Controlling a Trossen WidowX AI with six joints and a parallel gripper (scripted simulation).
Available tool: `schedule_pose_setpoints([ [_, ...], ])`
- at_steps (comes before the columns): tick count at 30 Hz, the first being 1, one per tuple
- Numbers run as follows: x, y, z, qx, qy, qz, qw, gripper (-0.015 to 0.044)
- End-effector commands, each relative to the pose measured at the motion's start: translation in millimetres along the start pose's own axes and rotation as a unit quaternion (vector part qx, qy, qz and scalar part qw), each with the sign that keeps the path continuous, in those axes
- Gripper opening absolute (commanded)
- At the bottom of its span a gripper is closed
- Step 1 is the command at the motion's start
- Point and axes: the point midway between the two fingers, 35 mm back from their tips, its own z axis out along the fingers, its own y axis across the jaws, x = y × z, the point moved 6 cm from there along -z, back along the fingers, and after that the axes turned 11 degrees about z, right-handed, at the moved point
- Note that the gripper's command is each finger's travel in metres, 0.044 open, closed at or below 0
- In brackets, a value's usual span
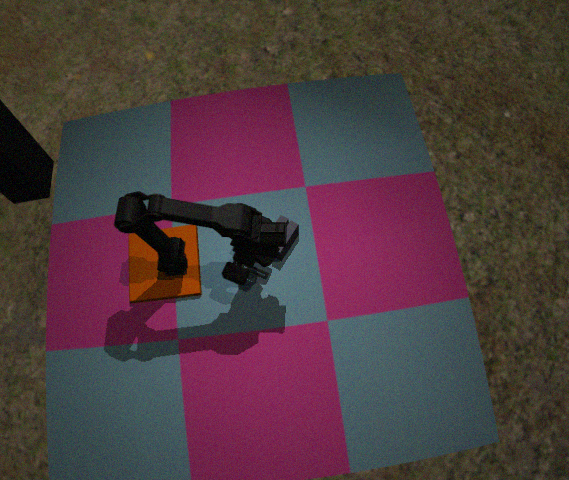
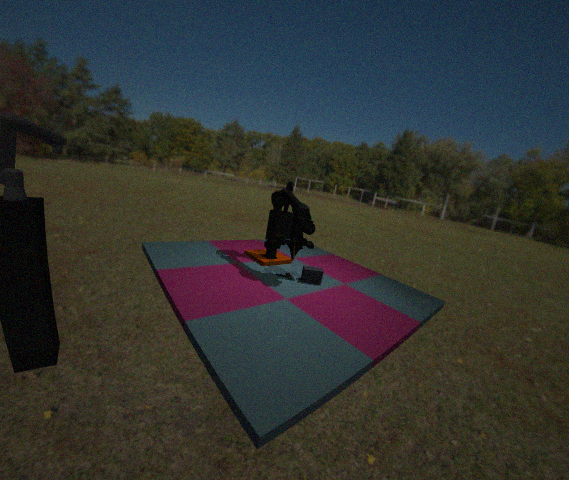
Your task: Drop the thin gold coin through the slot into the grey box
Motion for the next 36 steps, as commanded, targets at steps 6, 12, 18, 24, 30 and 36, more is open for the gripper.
schedule_pose_setpoints([
  [6, -0.8, -0.2, -2.5, 0.001, -0.002, -0.122, 0.992, 0.0],
  [12, -1.3, -0.4, -2.5, 0.001, -0.002, -0.224, 0.975, 0.0],
  [18, -1.7, -0.6, -2.6, 0.001, -0.001, -0.323, 0.946, 0.0],
  [24, -2.2, -0.8, -2.6, 0.001, -0.001, -0.418, 0.908, 0.0],
  [30, -2.6, -0.9, -2.7, 0.001, -0.001, -0.51, 0.86, 0.0],
  [36, -3.0, -1.0, -2.7, 0.001, -0.001, -0.596, 0.803, 0.0],
])
